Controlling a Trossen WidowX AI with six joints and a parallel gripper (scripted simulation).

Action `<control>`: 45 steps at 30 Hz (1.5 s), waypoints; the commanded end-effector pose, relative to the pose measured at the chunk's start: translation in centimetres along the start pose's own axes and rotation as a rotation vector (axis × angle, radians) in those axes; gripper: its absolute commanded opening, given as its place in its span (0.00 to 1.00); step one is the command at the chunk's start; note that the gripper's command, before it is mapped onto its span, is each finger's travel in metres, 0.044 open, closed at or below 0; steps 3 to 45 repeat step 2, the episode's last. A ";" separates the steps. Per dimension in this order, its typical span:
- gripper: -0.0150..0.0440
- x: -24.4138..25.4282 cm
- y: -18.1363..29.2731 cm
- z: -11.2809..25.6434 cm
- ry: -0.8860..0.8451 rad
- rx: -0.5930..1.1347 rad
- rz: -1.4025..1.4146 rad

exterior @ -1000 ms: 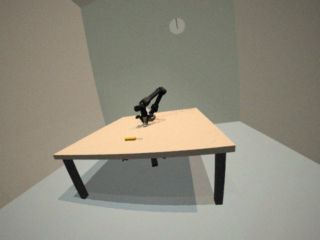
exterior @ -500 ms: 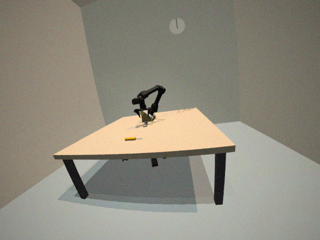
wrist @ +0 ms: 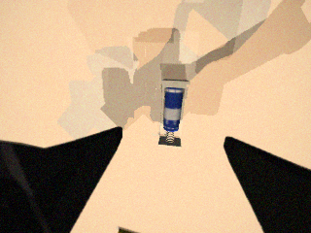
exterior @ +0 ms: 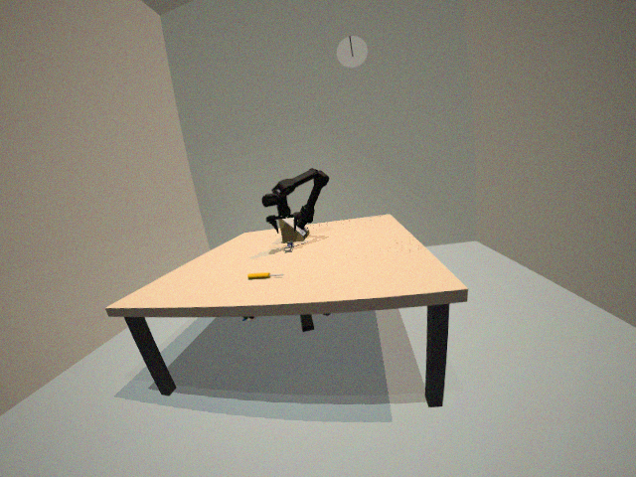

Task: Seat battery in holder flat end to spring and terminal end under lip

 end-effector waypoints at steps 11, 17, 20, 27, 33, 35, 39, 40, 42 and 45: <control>1.00 0.0 0.0 0.1 -0.003 -0.004 0.003; 1.00 0.0 0.0 0.1 -0.003 -0.004 0.003; 1.00 0.0 0.0 0.1 -0.003 -0.004 0.003; 1.00 0.0 0.0 0.1 -0.003 -0.004 0.003; 1.00 0.0 0.0 0.1 -0.003 -0.004 0.003; 1.00 0.0 0.0 0.1 -0.003 -0.004 0.003; 1.00 0.0 0.0 0.1 -0.003 -0.004 0.003; 1.00 0.0 0.0 0.1 -0.003 -0.004 0.003; 1.00 0.0 0.0 0.1 -0.003 -0.004 0.003; 1.00 0.0 0.0 0.1 -0.003 -0.004 0.003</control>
Point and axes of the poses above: the point midway between the two fingers, 35 mm back from their tips, its own z axis back along the fingers, its own x axis across the jaws, y = z × x, the point moved 10 cm from there along z, back along the fingers, and after that the axes turned 2 degrees about -z, right-handed, at the moved point
